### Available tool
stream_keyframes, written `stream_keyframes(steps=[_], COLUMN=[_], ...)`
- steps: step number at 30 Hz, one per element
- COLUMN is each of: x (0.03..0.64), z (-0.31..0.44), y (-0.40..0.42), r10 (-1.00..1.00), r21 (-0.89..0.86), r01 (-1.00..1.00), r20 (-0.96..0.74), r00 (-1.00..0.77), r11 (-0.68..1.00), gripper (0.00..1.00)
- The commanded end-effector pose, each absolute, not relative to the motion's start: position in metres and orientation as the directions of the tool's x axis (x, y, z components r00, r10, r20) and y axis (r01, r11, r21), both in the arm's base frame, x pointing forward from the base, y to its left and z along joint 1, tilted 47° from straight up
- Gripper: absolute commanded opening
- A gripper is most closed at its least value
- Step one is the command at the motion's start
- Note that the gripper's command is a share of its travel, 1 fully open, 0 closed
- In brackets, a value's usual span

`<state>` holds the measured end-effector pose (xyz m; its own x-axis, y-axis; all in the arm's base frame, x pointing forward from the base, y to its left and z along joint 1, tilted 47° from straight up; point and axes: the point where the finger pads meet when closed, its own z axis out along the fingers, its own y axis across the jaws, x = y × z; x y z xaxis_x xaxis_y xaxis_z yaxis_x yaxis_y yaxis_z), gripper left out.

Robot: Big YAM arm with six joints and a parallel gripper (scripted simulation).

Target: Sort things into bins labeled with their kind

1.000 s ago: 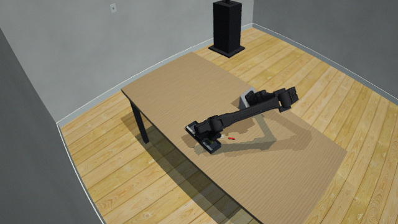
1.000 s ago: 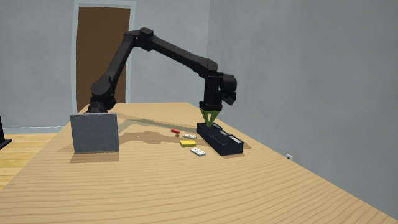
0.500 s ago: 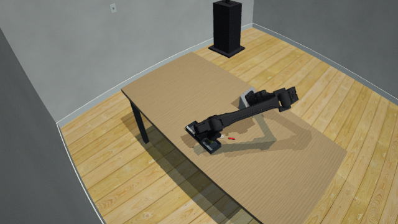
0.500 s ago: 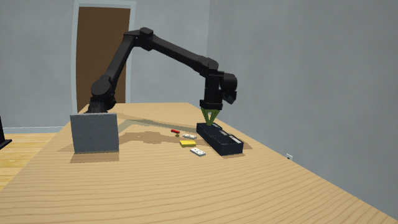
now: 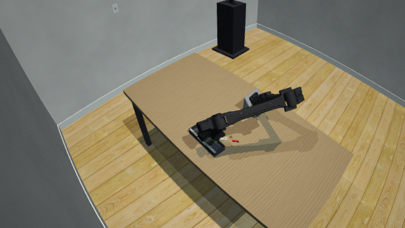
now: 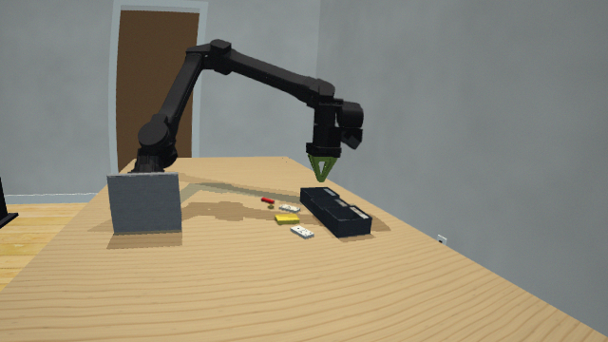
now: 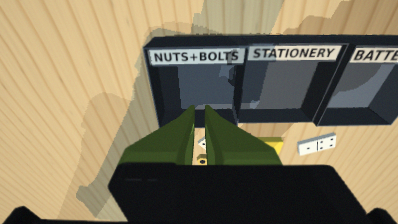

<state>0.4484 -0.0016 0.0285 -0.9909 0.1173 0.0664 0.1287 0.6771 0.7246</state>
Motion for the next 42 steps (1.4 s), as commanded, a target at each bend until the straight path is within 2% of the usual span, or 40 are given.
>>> stream_keyframes(steps=[1, 2, 11, 20, 42], x=[0.466, 0.467, 0.461, 0.456, 0.446], z=[0.038, 0.055, 0.111, 0.138, 0.126], y=[-0.001, -0.026, -0.082, -0.125, -0.100], r10=[0.085, 0.123, 0.123, 0.123, 0.085], r21=[0.724, 0.719, 0.713, 0.717, 0.728], r01=[0.077, 0.087, 0.081, 0.101, 0.103], r20=[0.026, 0.002, -0.007, 0.022, 0.061], r00=[-0.996, -0.992, -0.992, -0.992, -0.994], r11=[0.685, 0.690, 0.697, 0.689, 0.678], gripper=[0.08, 0.08, 0.08, 0.08, 0.08])
